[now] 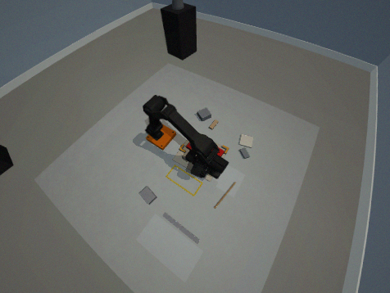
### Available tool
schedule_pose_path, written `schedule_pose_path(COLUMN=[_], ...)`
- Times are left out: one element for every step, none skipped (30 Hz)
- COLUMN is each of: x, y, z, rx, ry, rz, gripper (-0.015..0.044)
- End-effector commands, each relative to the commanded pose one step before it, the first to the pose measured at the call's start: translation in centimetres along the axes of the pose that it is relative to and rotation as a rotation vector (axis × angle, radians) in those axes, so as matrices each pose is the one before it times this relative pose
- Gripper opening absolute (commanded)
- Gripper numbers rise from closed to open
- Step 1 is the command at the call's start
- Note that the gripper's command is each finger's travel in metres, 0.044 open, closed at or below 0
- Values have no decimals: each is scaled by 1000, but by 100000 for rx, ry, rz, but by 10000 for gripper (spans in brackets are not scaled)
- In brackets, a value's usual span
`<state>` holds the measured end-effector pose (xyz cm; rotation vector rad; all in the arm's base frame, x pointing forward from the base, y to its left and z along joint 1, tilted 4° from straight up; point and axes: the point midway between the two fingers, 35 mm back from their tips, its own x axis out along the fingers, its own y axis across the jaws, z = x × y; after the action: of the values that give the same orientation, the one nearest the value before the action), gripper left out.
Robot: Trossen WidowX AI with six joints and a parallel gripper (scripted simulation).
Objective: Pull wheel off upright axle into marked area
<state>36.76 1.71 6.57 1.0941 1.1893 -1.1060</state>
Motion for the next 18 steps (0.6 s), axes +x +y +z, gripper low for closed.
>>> schedule_pose_path(x=[-204,-33,-33,-33,-33,-33,-33,-33,-33,-33,-33,-33,-33,-33,-33,-33,-33,-33], y=[28,2,2,2,2,2,2,2,2,1,1,1,1,1,1,1,1,1], z=[0,0,0,0,0,0,0,0,0,0,0,0,0,0,0,0,0,0], rx=[-4,-4,-4,-4,-4,-4,-4,-4,-4,-4,-4,-4,-4,-4,-4,-4,-4,-4], ry=[-49,-3,-3,-3,-3,-3,-3,-3,-3,-3,-3,-3,-3,-3,-3,-3,-3,-3], rz=[52,1,1,1,1,1,1,1,1,1,1,1,1,1,1,1,1,1], gripper=[0,0,0,0,0,0,0,0,0,0,0,0,0,0,0,0,0,0])
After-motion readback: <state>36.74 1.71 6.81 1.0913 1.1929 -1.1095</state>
